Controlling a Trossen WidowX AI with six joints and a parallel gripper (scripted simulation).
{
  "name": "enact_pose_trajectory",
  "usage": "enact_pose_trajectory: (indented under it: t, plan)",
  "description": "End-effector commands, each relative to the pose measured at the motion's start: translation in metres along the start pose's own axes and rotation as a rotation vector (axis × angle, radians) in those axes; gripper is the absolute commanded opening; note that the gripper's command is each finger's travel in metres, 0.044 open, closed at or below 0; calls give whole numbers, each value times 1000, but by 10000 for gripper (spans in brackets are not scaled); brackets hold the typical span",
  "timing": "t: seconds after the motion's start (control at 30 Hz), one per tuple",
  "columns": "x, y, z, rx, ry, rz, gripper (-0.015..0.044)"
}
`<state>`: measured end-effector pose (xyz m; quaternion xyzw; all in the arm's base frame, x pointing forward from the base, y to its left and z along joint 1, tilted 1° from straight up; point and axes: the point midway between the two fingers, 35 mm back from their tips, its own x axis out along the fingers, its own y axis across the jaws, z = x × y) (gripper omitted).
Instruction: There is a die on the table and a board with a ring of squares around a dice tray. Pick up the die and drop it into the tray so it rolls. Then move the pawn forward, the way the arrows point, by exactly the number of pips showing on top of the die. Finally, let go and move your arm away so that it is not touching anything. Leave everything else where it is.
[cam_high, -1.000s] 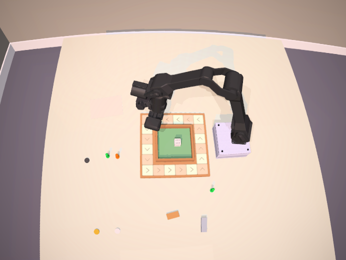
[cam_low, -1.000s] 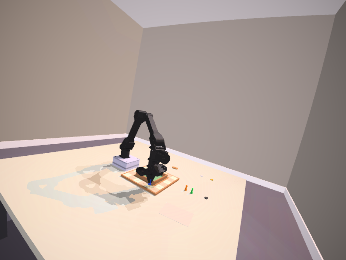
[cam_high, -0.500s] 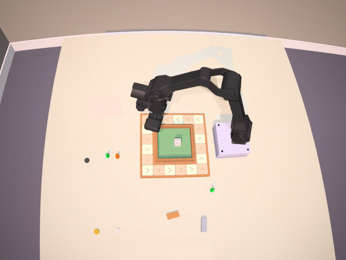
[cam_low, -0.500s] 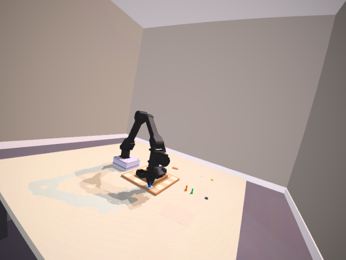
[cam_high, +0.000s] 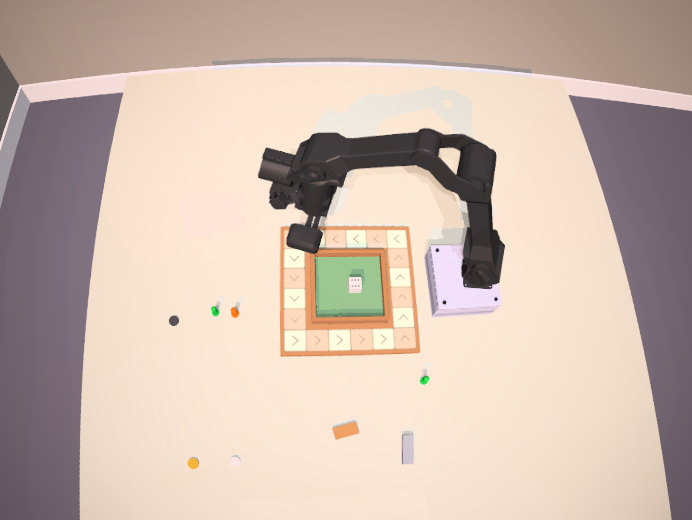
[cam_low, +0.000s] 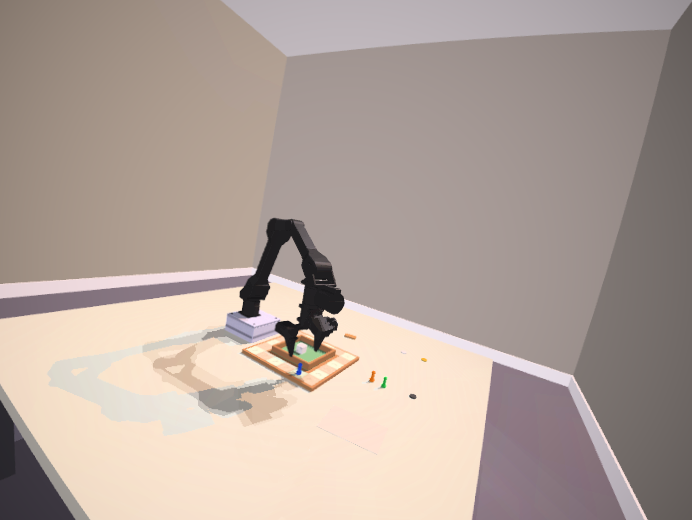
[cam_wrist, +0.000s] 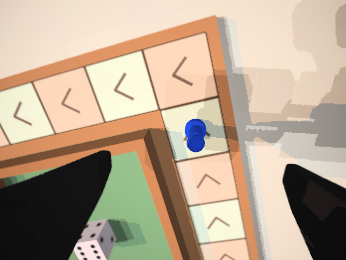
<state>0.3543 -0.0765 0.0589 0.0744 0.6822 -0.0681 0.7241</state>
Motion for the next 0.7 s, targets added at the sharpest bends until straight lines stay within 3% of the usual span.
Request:
enact_pose_trajectory:
  t: [0.0, 0.4, 0.43, 0.67]
  plan:
    - [-11, 10, -17, -29, 22, 0, 440]
    - [-78, 58, -158, -254, 33, 9, 440]
    - [-73, 54, -121, -208, 15, 11, 440]
    - [-73, 54, -121, -208, 15, 11, 440]
